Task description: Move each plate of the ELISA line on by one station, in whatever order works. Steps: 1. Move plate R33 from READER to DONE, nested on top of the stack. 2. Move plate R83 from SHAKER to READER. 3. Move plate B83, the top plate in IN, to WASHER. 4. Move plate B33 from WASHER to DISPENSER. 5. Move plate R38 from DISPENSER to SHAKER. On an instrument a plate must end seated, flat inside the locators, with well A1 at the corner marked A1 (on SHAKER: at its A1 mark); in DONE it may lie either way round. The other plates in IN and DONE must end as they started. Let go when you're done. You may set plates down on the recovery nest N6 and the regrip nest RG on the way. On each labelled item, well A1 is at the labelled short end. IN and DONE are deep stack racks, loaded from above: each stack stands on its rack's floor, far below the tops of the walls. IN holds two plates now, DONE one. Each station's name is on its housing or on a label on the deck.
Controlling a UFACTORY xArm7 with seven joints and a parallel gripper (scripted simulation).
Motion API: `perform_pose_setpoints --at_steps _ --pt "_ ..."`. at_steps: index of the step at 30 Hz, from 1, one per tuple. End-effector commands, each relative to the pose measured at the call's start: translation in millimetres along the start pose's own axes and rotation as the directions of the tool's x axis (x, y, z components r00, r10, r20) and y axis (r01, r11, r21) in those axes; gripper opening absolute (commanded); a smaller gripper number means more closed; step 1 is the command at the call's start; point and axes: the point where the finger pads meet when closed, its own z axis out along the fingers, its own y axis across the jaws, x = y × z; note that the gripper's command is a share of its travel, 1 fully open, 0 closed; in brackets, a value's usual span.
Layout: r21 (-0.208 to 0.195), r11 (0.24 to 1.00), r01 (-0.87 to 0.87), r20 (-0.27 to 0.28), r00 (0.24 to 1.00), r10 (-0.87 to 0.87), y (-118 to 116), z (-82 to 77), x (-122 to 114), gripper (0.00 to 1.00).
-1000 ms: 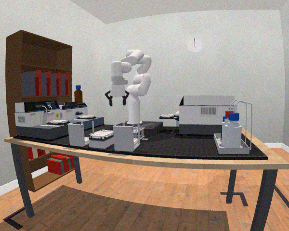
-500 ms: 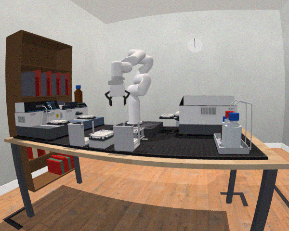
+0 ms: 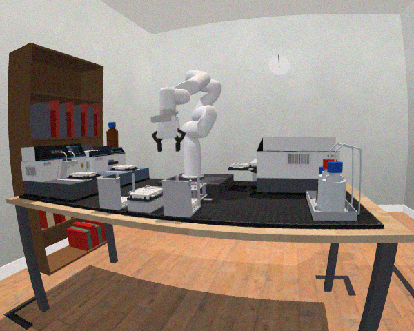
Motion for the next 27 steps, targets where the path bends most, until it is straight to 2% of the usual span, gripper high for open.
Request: perform_pose_setpoints --at_steps 1,25,27 --pt "-0.001 1.0 -0.006 -0.003 1.0 0.006 -3 -1.2 0 1.0" --pt "-0.001 1.0 -0.007 -0.003 1.0 0.007 -65 -1.1 -30 1.0" --pt "-0.001 1.0 -0.007 -0.003 1.0 0.007 -65 -1.1 -30 1.0"
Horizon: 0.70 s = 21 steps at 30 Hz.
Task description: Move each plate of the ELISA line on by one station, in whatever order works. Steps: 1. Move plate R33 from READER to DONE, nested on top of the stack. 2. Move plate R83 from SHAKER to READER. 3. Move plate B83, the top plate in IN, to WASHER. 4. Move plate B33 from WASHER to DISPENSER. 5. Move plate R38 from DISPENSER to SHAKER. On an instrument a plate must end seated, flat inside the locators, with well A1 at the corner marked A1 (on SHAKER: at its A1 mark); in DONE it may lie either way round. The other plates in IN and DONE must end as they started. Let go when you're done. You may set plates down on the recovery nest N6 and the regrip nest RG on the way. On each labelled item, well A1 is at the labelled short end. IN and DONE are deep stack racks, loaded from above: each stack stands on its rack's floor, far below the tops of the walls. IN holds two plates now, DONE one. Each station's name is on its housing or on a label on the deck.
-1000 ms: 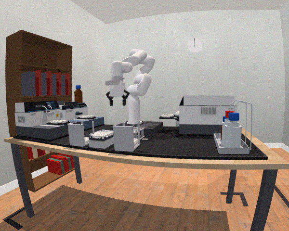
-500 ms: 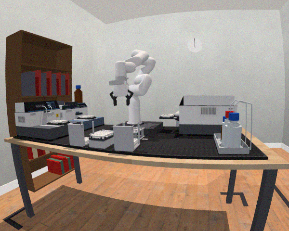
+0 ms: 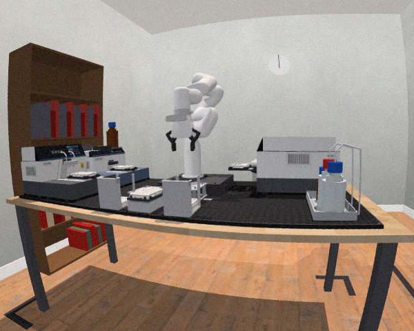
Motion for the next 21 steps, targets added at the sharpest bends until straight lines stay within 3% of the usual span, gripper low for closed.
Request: perform_pose_setpoints --at_steps 1,21 --pt "0.001 1.0 -0.001 -0.003 1.0 0.001 -8 -1.4 -3 1.0" --pt "0.001 1.0 -0.002 -0.003 1.0 0.002 -58 -1.3 -27 1.0"
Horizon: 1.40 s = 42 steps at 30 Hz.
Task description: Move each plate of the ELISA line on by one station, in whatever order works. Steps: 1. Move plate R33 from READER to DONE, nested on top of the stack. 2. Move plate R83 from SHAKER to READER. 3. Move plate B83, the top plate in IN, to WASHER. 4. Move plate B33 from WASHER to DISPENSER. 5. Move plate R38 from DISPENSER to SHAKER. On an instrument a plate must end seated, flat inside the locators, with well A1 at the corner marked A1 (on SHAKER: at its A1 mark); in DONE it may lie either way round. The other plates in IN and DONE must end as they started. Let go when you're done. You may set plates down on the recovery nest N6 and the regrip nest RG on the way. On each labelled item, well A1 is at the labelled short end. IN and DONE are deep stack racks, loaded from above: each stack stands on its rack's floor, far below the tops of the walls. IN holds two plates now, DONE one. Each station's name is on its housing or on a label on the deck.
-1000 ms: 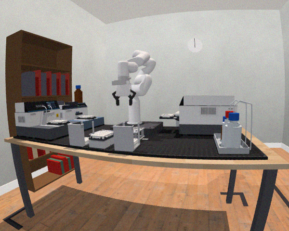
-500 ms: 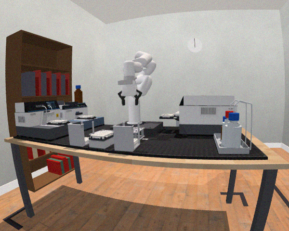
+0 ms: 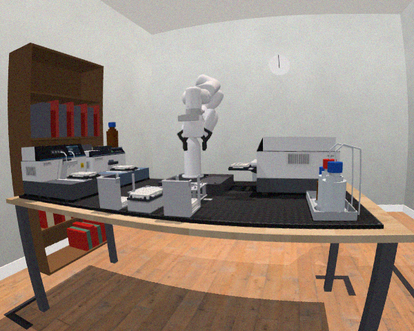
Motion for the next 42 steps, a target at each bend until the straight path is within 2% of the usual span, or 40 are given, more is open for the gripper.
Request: perform_pose_setpoints --at_steps 1,28,30,42 --pt "0.001 1.0 0.001 -0.003 1.0 -0.001 -13 -1.2 -5 1.0" --pt "0.001 1.0 -0.001 -0.003 1.0 0.001 -86 -1.2 -41 1.0" --pt "0.001 1.0 -0.001 -0.003 1.0 0.001 -86 -1.2 -41 1.0" --pt "0.002 1.0 -0.002 -0.003 1.0 0.002 -119 -1.1 -64 1.0"
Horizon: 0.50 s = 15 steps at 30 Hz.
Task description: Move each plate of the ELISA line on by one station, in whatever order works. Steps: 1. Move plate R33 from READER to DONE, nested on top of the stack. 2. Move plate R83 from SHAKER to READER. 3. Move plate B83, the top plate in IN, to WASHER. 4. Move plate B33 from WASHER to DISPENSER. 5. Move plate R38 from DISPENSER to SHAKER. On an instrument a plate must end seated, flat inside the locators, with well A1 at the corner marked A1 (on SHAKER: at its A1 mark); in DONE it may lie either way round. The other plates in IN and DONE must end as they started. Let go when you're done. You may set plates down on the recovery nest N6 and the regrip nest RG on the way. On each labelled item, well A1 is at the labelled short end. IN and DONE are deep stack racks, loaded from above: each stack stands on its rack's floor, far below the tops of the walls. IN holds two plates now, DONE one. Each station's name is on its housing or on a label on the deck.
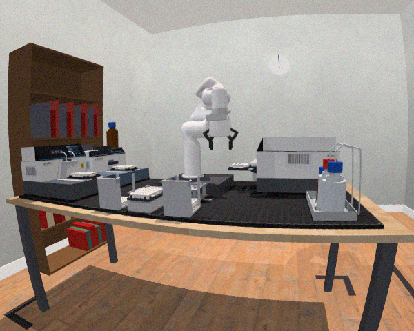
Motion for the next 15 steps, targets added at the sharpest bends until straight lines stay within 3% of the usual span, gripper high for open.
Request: perform_pose_setpoints --at_steps 1,15 --pt "0.002 1.0 0.0 -0.002 1.0 0.0 -13 -1.1 -8 1.0" --pt "0.002 1.0 -0.002 -0.002 1.0 0.002 -29 -1.0 -42 1.0"
